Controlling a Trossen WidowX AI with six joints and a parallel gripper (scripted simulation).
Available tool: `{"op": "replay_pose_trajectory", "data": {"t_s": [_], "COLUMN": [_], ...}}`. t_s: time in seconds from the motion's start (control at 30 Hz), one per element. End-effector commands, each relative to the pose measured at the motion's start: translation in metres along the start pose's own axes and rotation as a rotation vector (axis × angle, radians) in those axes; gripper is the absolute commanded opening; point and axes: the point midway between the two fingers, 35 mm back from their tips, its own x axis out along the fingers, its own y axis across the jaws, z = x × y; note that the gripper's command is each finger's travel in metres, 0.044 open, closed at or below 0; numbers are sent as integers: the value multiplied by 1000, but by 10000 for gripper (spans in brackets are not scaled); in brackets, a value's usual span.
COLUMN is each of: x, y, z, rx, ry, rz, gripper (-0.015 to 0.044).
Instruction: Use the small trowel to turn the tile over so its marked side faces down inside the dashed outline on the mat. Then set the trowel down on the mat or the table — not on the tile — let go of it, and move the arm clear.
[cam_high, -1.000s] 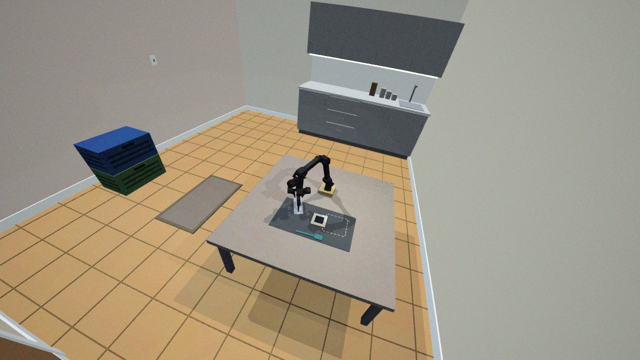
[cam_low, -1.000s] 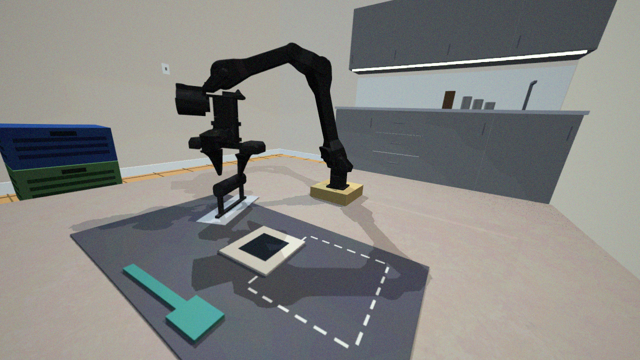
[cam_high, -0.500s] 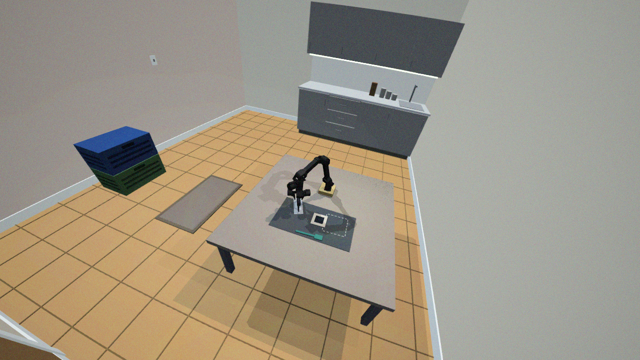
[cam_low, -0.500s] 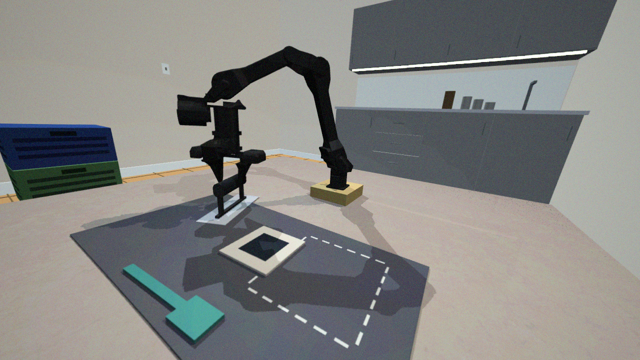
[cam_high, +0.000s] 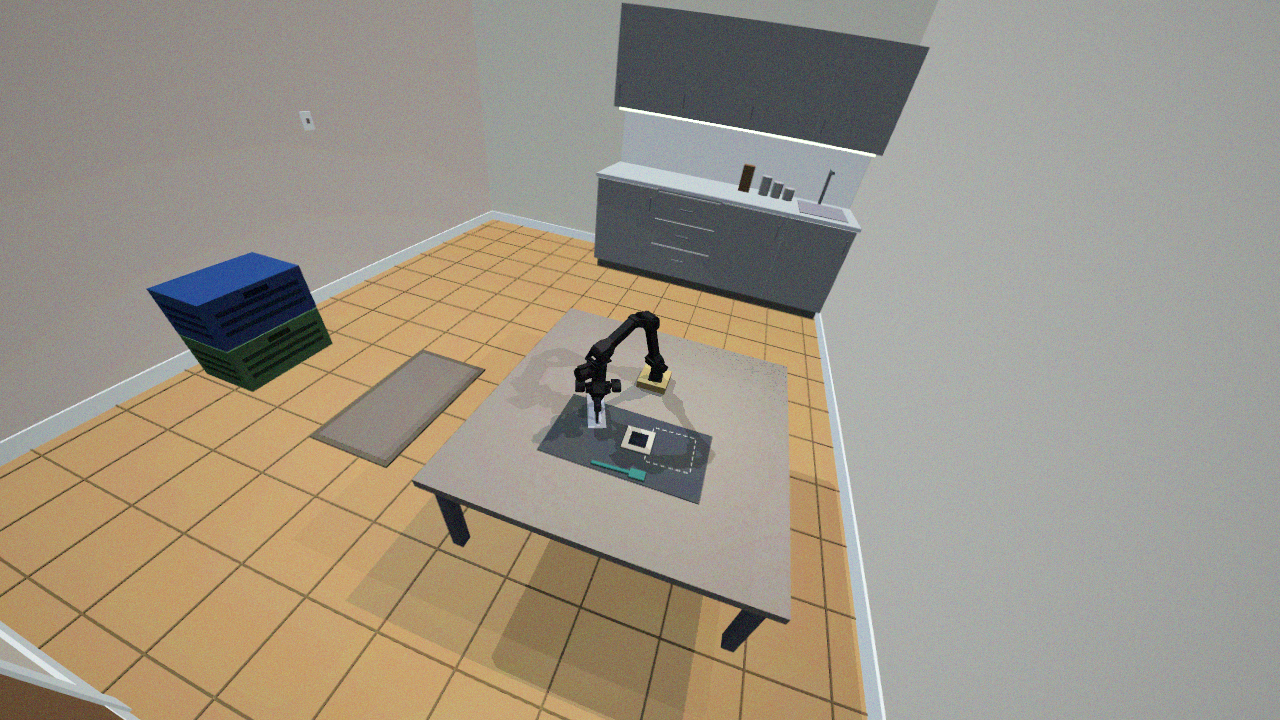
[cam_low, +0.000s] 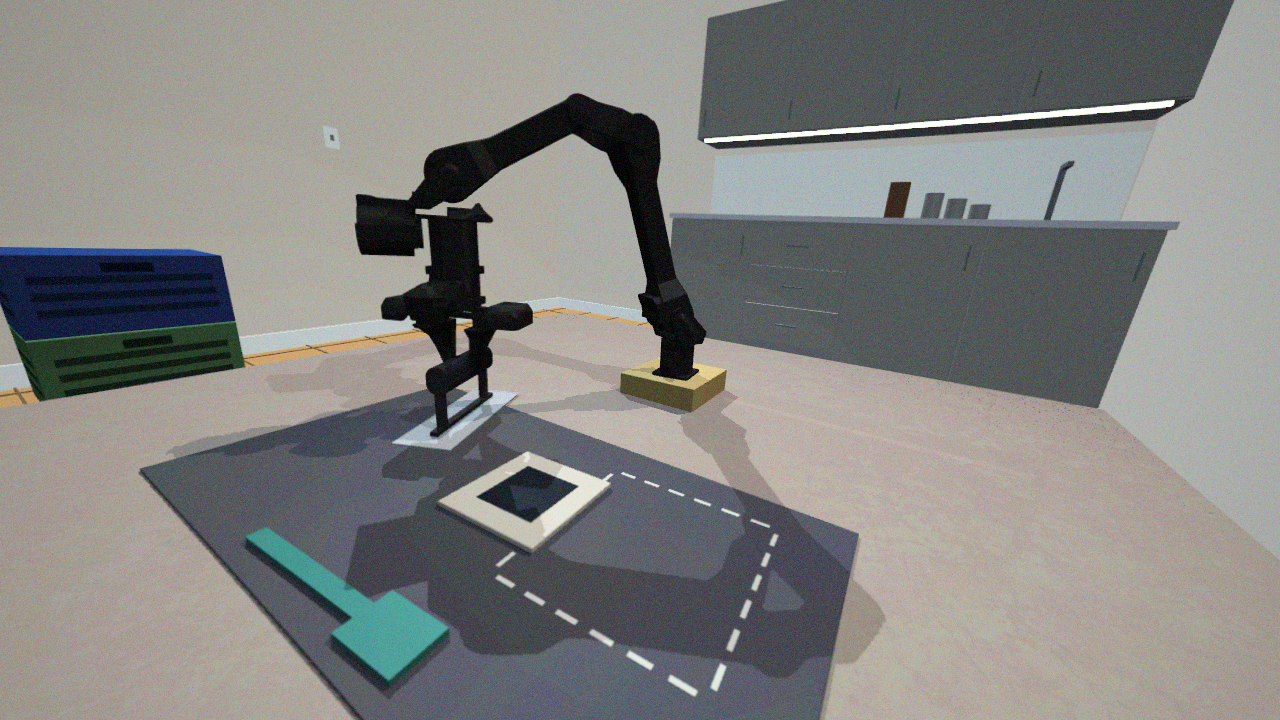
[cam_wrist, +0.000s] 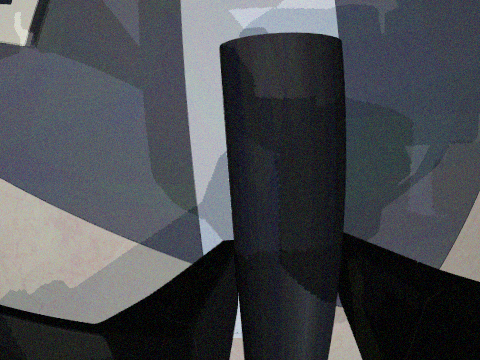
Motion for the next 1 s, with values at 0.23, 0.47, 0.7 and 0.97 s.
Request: {"op": "replay_pose_trajectory", "data": {"t_s": [0.23,0.47,0.7,0.97], "x": [1,1,1,1], "y": [0,0,0,0], "z": [0,0,0,0], "rx": [-5,15,220,454], "ry": [-2,-2,-2,-2], "rz": [0,0,1,1], "gripper": [130,130,130,130]}}
